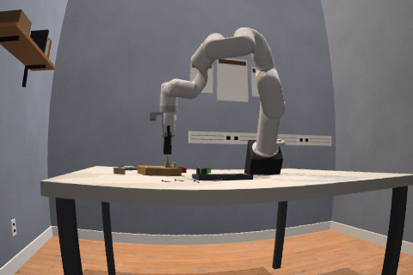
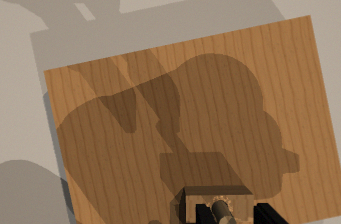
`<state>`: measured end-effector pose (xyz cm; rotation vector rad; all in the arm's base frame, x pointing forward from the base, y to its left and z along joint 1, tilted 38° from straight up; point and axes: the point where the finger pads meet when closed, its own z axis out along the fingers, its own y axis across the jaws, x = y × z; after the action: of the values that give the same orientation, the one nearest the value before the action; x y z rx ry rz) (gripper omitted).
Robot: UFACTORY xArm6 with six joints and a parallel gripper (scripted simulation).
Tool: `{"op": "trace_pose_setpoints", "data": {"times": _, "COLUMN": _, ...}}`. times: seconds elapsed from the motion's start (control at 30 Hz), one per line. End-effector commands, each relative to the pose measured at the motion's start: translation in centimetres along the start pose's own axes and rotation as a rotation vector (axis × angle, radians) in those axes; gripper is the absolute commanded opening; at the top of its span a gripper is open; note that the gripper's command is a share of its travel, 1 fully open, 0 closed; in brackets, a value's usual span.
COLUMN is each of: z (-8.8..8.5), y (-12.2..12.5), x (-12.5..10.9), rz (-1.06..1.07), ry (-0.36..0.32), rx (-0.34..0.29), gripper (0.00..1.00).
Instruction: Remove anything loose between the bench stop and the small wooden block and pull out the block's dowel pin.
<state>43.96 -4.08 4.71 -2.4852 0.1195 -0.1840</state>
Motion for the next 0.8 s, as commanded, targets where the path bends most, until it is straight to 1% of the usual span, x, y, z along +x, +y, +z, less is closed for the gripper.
{"op": "trace_pose_setpoints", "data": {"times": 0.0, "z": 0.1, "y": 0.0, "x": 0.1, "rz": -0.001, "ry": 0.003, "rx": -0.001, "gripper": 0.28}}
{"op": "trace_pose_setpoints", "data": {"times": 0.4, "z": 0.9, "y": 0.0, "x": 0.1, "rz": -0.001, "ry": 0.003, "rx": -0.001, "gripper": 0.28}}
{"op": "trace_pose_setpoints", "data": {"times": 0.77, "z": 2.1, "y": 0.0, "x": 0.1, "rz": -0.001, "ry": 0.003, "rx": -0.001, "gripper": 0.28}}
